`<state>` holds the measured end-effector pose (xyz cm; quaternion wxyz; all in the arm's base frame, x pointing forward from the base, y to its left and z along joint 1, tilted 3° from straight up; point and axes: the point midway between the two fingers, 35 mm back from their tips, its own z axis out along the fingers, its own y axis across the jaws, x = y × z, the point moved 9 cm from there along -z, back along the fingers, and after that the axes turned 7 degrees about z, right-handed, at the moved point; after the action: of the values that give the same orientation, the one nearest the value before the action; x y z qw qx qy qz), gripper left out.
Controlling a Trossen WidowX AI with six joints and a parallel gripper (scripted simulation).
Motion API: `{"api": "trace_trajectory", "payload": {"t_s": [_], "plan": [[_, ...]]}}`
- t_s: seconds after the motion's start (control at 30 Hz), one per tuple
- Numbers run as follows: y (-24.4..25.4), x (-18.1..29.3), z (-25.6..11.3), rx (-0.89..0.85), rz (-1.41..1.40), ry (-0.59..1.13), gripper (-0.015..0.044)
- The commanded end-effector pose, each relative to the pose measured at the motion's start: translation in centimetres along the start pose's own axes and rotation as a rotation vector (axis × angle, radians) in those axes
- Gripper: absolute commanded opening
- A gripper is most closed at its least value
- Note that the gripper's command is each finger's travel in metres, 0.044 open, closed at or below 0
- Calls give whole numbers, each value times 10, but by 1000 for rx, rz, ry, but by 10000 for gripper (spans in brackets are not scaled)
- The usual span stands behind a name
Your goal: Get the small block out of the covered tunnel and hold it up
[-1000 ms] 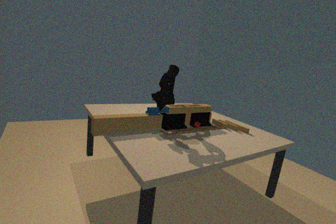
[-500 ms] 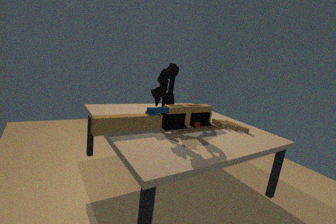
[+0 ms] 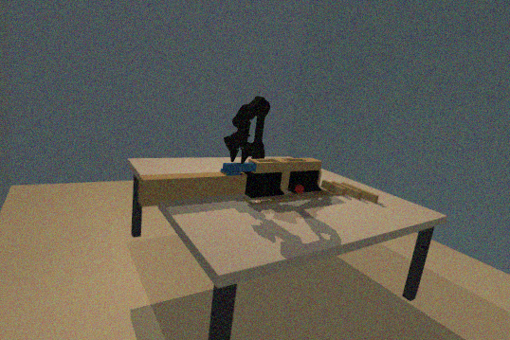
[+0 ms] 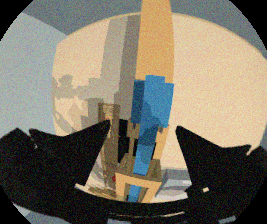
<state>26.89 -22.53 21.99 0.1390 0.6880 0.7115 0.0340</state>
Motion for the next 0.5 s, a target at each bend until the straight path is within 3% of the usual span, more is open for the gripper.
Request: {"api": "trace_trajectory", "payload": {"t_s": [0.0,0.47], "plan": [[-1,0,7,1,-4,7,440],[-5,4,29,1,-4,7,440]]}}
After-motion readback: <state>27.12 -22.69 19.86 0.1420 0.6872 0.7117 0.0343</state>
